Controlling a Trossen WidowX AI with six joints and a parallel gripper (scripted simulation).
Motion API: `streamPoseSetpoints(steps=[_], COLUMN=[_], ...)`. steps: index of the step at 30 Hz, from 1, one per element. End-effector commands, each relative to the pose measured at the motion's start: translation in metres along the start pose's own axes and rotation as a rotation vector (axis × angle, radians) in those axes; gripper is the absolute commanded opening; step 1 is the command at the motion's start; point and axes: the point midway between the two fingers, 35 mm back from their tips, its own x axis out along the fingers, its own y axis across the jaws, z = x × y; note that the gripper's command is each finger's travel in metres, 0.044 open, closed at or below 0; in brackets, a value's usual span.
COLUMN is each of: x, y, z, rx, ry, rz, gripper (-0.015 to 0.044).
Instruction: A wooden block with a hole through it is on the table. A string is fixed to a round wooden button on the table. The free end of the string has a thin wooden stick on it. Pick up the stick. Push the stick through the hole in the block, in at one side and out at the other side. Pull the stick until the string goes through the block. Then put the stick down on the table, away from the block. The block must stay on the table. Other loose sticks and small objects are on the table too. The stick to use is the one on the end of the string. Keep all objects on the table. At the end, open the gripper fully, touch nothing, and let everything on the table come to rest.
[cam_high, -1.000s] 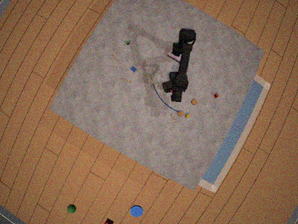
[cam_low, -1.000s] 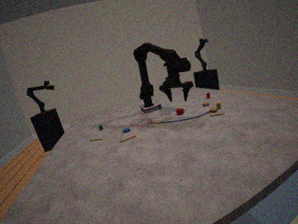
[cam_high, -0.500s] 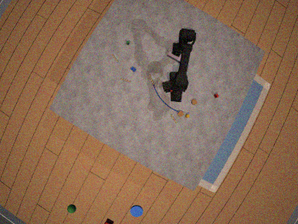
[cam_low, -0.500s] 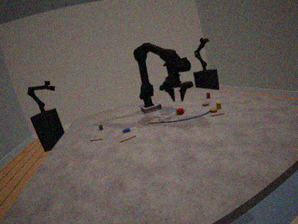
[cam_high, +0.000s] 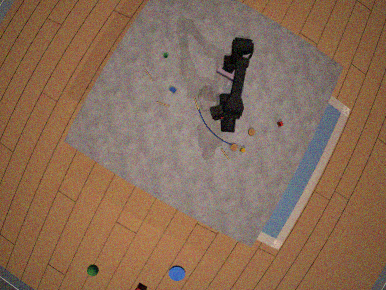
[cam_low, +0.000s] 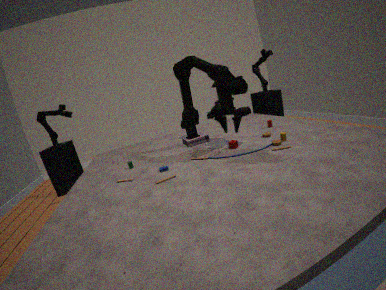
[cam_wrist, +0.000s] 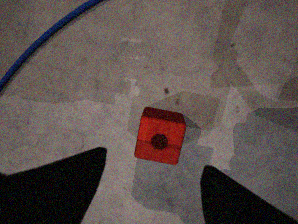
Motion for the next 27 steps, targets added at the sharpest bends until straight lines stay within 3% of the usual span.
streamPoseSetpoints(steps=[1,27], x=[0.009,0.051], y=[-0.001,-0.002], z=[-0.001,-0.002], rx=[0.009,0.021], ry=[0.006,0.006], rz=[-0.006,-0.006], gripper=[0.0237,0.0237])
